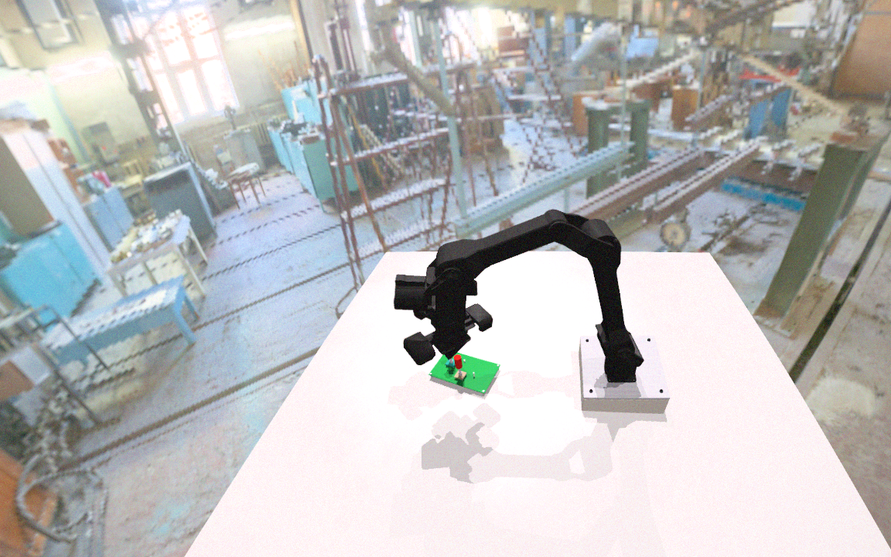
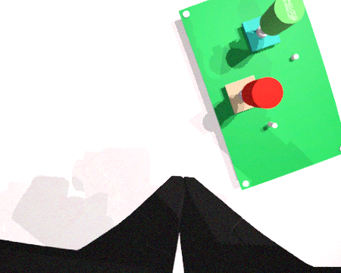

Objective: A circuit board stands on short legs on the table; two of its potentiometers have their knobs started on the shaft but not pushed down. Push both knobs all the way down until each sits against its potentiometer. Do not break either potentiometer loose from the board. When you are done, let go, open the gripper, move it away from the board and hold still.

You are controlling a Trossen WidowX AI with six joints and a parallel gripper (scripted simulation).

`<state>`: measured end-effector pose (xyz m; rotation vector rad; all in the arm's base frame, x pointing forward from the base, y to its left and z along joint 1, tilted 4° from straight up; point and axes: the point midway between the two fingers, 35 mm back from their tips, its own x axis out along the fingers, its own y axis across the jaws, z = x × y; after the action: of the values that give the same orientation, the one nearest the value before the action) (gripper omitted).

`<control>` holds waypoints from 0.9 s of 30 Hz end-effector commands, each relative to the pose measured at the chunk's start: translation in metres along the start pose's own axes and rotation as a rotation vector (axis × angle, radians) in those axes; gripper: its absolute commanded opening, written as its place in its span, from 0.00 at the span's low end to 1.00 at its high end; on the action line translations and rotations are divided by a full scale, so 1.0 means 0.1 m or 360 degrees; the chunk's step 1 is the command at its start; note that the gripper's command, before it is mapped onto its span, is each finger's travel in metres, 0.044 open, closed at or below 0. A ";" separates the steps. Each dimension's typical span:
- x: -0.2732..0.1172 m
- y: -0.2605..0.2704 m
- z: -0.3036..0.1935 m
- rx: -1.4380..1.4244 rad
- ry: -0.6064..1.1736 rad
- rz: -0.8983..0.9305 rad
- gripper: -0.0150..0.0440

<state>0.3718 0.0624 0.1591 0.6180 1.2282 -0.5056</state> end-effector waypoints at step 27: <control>0.47 -0.45 0.39 0.0235 0.0287 -0.0123 0.25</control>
<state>0.3837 0.0004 0.1209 0.7570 1.3860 -0.6219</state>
